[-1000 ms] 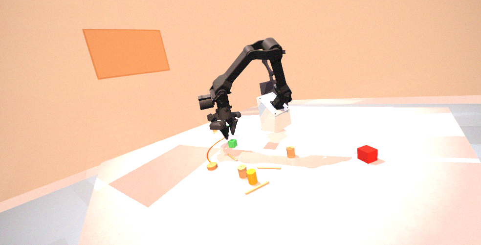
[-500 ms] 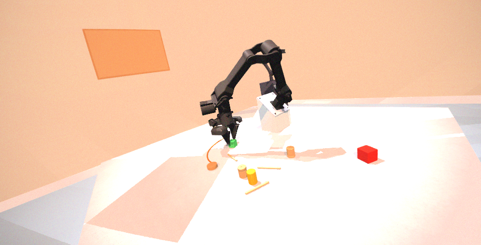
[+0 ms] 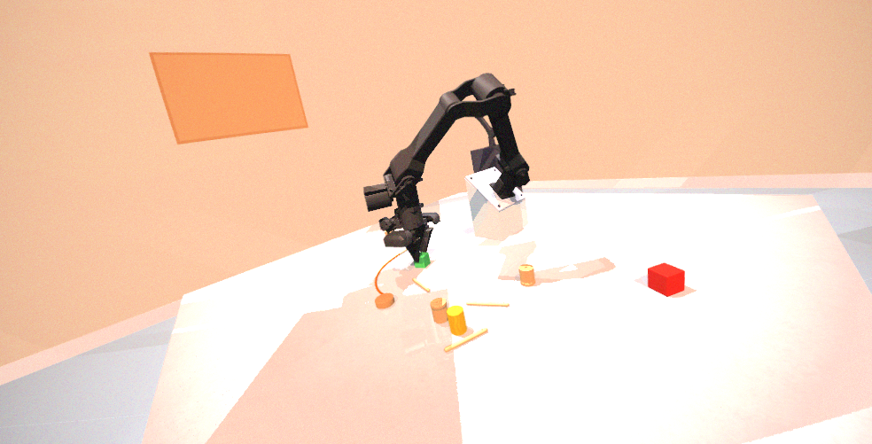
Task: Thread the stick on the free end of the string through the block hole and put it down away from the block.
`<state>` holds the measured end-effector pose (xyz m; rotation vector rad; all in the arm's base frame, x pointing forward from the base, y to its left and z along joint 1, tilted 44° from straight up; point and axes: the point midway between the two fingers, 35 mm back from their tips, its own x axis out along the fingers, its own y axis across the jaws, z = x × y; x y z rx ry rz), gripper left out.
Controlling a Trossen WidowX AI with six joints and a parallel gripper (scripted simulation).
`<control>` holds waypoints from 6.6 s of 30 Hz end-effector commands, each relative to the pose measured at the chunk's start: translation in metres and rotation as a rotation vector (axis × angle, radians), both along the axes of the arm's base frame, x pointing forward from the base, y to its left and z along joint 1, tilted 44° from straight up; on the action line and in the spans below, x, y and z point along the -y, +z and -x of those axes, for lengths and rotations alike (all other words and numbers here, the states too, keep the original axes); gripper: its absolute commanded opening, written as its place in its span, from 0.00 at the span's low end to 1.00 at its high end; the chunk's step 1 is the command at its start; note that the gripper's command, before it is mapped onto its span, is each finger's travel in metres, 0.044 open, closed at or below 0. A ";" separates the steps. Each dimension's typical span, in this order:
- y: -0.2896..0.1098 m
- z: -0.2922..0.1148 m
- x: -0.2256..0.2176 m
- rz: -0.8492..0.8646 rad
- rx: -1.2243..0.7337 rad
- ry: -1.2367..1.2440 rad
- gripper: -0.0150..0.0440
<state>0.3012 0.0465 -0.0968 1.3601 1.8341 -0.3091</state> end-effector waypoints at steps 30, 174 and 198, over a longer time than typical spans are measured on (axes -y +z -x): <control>0.009 -0.001 0.009 0.001 0.000 0.000 0.25; 0.053 0.025 -0.008 0.073 0.976 1.447 1.00; 0.051 0.010 0.007 -0.237 1.824 1.919 1.00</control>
